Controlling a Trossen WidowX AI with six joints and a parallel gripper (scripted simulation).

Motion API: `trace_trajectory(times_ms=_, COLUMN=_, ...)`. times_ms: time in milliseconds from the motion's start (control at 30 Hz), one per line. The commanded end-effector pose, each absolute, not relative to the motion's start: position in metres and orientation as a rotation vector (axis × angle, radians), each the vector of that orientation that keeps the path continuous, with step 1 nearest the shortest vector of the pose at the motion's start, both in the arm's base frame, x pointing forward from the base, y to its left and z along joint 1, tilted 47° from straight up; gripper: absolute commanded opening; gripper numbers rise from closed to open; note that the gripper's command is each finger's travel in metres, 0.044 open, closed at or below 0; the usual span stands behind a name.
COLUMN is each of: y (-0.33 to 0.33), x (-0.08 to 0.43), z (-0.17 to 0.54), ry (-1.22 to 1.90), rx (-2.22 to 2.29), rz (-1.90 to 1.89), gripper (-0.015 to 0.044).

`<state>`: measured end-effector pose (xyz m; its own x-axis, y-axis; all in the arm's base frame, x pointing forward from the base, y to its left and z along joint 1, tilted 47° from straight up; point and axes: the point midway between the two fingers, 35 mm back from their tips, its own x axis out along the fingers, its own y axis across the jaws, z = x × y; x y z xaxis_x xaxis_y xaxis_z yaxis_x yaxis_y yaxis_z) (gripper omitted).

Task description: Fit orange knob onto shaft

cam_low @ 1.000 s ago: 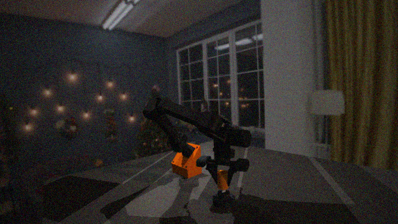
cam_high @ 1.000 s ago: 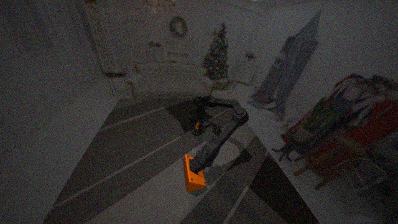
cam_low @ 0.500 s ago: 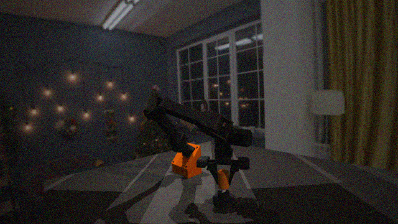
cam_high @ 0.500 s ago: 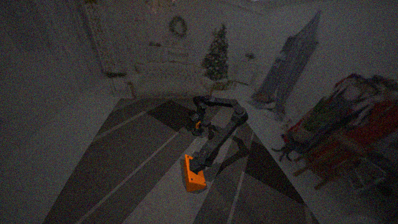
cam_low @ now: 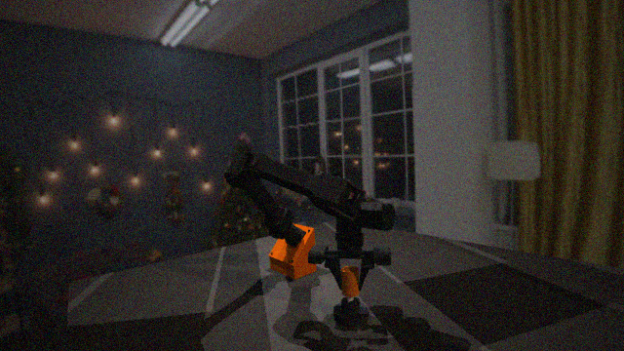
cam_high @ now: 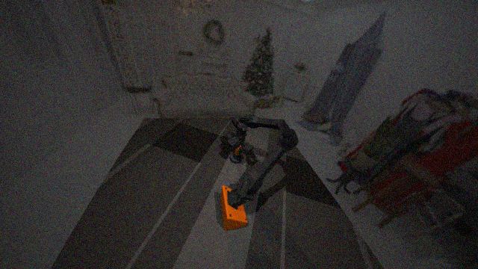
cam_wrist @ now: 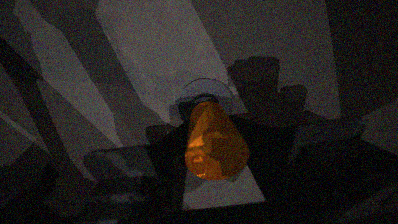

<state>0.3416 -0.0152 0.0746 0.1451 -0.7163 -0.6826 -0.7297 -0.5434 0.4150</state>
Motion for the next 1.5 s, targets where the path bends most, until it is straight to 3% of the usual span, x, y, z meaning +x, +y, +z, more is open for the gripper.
trace_trajectory(times_ms=0, y=-0.0160, x=0.3407, z=0.0767, ry=1.491, rx=-2.373, rz=1.393, gripper=0.0000)
trace_trajectory(times_ms=800, y=-0.0122, x=0.3411, z=0.0762, ry=1.491, rx=-2.372, rz=1.393, gripper=0.0000)
trace_trajectory(times_ms=1033, y=-0.0109, x=0.3421, z=0.0762, ry=1.413, rx=-2.482, rz=1.612, gripper=0.0000)
trace_trajectory(times_ms=1467, y=-0.0156, x=0.3412, z=0.0755, ry=1.409, rx=-2.488, rz=1.624, gripper=0.0000)
